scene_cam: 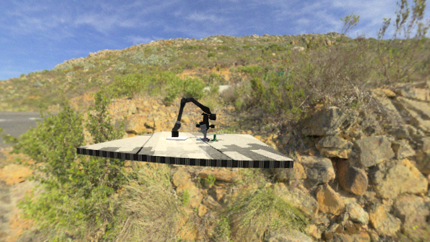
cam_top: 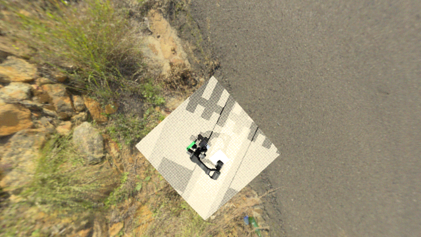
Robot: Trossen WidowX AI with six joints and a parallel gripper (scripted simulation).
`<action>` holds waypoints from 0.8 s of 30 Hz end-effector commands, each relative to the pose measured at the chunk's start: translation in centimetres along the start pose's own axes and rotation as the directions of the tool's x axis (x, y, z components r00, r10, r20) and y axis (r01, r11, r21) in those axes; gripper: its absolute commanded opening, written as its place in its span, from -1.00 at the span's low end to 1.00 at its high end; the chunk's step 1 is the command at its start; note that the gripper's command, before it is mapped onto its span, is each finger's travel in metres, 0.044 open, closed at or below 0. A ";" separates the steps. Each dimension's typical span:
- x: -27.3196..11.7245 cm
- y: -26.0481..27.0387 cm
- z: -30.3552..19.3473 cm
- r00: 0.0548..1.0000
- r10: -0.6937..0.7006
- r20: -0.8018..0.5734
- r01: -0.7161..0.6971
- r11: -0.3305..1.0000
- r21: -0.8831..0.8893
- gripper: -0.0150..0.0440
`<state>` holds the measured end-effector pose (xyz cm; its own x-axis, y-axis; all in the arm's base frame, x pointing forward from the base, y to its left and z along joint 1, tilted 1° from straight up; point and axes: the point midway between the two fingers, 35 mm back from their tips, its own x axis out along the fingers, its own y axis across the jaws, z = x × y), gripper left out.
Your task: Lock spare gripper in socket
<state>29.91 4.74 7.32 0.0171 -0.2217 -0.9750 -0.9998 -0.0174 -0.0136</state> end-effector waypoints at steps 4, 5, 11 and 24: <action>0.0 0.0 -0.1 1.000 0.000 0.000 0.000 1.000 0.000 -0.22; 0.0 0.0 -0.1 1.000 0.000 0.000 0.000 1.000 0.000 -0.14; 0.0 0.0 -0.1 1.000 0.000 0.000 0.000 1.000 0.000 0.19; -2.0 0.2 0.8 1.000 0.008 -0.001 -0.008 1.000 -0.001 0.19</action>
<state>29.68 5.56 8.56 0.0072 -0.2250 -0.9743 -0.9999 -0.0165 -0.0036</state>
